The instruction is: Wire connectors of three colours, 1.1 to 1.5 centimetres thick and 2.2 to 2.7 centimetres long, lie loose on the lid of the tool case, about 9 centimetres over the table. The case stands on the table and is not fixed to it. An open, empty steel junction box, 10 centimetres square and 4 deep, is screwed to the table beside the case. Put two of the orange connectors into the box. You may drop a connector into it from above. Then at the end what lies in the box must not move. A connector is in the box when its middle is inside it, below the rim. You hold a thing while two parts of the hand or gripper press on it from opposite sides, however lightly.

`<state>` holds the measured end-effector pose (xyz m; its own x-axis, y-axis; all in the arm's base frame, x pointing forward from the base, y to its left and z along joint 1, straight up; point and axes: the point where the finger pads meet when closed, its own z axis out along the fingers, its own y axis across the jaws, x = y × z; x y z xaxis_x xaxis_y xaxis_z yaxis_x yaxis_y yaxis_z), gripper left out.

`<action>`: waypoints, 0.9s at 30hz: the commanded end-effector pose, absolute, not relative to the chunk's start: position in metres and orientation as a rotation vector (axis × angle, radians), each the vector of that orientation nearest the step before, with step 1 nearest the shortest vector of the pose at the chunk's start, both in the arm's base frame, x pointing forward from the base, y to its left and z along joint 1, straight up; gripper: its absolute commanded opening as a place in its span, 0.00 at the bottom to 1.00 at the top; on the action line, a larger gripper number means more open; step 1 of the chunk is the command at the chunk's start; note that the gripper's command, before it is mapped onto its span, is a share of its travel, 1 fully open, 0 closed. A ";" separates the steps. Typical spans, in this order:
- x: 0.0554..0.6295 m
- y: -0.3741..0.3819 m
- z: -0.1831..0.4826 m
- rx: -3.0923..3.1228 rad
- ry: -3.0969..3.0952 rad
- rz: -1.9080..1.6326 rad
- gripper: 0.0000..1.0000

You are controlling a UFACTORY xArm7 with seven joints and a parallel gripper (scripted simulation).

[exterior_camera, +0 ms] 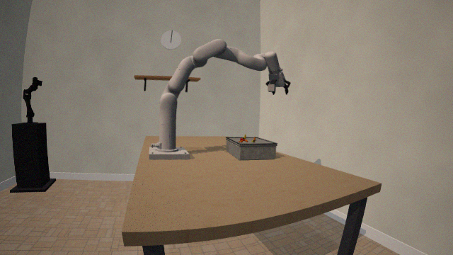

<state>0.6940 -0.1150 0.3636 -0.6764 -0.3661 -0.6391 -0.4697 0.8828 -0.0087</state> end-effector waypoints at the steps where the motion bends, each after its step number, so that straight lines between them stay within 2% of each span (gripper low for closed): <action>1: 0.694 -0.115 0.367 -0.599 2.380 0.201 1.00; 27: 0.682 -0.115 0.358 -0.649 2.407 0.180 1.00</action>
<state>0.6896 -0.1149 0.3604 -0.6789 -0.3807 -0.6278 -0.4784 0.8780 -0.0150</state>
